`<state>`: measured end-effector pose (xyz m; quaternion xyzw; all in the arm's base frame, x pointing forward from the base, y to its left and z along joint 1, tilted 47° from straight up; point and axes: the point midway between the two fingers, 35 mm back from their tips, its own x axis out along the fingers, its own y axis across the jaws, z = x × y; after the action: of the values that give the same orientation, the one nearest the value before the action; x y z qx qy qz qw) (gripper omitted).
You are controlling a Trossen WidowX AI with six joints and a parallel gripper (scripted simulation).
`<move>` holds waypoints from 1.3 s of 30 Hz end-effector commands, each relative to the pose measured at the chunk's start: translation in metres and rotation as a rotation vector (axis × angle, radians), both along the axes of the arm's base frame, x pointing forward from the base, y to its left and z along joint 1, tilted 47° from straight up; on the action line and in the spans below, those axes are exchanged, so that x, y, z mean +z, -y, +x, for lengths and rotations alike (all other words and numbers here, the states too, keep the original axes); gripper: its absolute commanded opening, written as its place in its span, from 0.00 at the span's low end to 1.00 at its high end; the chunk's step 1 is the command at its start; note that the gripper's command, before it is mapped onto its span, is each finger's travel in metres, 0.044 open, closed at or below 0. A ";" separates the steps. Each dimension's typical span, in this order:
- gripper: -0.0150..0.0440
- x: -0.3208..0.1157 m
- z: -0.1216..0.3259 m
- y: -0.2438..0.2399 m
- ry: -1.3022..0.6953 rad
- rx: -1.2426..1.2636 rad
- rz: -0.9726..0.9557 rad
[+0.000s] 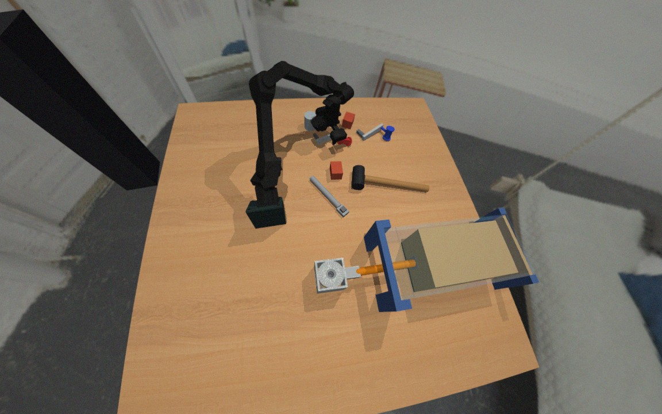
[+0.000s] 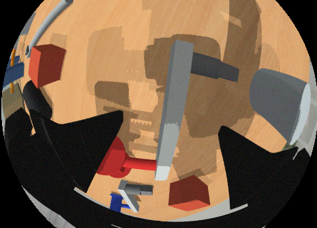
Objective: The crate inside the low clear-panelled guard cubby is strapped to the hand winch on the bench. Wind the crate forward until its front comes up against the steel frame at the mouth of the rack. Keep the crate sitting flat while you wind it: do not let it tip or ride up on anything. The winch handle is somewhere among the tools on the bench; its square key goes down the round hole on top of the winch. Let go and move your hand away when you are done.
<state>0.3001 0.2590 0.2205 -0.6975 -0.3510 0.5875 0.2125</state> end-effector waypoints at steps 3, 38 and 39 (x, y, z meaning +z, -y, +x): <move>1.00 -0.009 0.000 -0.005 -0.011 -0.004 -0.006; 0.63 -0.005 0.000 -0.005 -0.002 0.002 -0.001; 0.62 -0.005 0.000 -0.005 -0.002 0.002 -0.001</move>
<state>0.3001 0.2639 0.2153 -0.6966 -0.3508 0.5887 0.2125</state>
